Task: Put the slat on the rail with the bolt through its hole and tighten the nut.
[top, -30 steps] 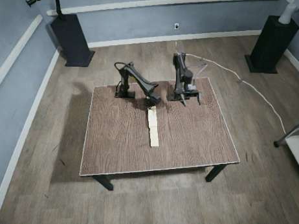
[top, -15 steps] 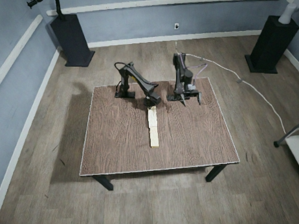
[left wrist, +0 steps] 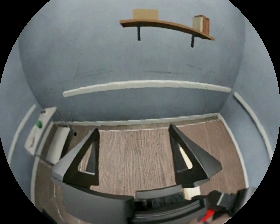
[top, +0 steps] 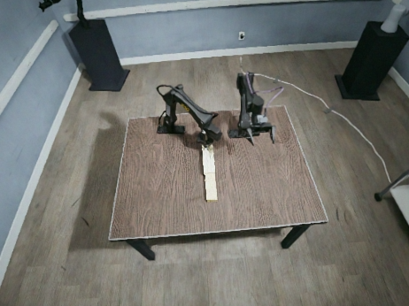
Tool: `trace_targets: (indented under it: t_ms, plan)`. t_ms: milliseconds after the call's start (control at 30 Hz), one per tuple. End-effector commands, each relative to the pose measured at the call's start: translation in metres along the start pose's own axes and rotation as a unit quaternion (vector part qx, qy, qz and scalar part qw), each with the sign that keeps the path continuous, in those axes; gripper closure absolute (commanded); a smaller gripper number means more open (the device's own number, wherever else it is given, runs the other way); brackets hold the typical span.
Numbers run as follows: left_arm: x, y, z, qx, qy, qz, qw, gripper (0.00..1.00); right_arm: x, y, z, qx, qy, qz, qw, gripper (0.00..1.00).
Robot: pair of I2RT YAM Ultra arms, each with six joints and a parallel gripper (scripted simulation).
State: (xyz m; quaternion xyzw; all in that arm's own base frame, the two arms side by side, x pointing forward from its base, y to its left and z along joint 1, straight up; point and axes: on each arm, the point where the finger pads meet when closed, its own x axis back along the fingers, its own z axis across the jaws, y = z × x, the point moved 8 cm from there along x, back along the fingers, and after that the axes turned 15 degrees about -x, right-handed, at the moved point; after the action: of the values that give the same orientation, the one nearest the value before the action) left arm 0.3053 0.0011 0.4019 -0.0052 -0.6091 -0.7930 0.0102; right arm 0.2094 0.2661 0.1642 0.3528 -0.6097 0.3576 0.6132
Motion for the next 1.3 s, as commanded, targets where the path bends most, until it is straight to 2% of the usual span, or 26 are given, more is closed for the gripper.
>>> trace_targets:
  t_ms: [0,1267]
  plan:
    - [0.0049,0.0086,0.0023,0.000,-0.001,-0.017,1.000,0.00,0.0087,0.0078,-0.0015,-0.005,-0.003,-0.002,1.000,0.88]
    - [0.0049,0.0086,0.0023,0.000,-0.001,-0.017,1.000,0.00,-0.0005,0.0061,-0.0043,-0.004,-0.009,-0.001,1.000,0.88]
